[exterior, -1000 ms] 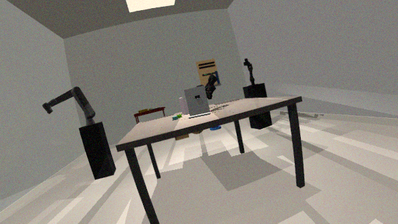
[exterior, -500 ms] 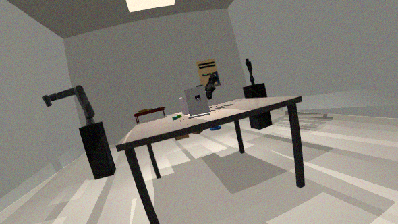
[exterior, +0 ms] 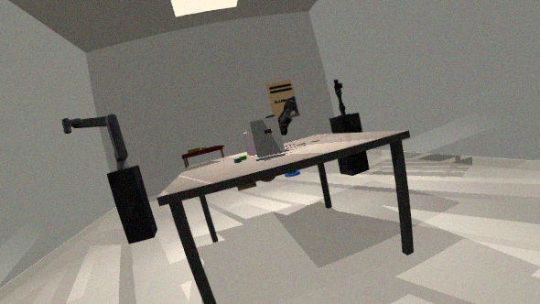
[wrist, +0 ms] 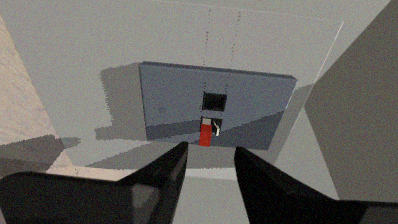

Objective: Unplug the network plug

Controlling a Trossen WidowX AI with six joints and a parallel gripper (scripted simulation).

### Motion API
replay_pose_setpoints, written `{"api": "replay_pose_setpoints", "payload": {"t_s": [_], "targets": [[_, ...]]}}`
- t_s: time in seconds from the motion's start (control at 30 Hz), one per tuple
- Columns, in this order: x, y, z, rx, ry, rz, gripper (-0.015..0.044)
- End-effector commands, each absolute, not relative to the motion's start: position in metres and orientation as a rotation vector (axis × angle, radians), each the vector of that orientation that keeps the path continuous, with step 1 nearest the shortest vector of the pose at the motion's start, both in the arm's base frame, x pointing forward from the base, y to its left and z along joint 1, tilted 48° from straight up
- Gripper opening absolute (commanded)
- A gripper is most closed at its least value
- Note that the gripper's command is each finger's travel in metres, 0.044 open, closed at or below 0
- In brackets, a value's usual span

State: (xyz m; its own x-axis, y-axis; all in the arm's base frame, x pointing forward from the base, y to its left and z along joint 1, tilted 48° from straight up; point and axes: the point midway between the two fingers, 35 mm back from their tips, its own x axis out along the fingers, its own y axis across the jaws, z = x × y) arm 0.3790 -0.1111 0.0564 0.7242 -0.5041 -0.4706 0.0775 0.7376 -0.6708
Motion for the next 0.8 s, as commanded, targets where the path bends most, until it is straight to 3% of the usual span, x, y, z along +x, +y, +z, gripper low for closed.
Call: {"api": "replay_pose_setpoints", "payload": {"t_s": [0.0, 0.5, 0.6, 0.77], "targets": [[0.385, -0.113, 0.053, -0.677, 0.696, -0.342, 0.0156], [0.401, -0.120, 0.045, -0.677, 0.695, -0.343, 0.0156], [0.401, -0.120, 0.045, -0.677, 0.695, -0.343, 0.0077], [0.401, -0.120, 0.045, -0.677, 0.695, -0.343, 0.0044]]}}
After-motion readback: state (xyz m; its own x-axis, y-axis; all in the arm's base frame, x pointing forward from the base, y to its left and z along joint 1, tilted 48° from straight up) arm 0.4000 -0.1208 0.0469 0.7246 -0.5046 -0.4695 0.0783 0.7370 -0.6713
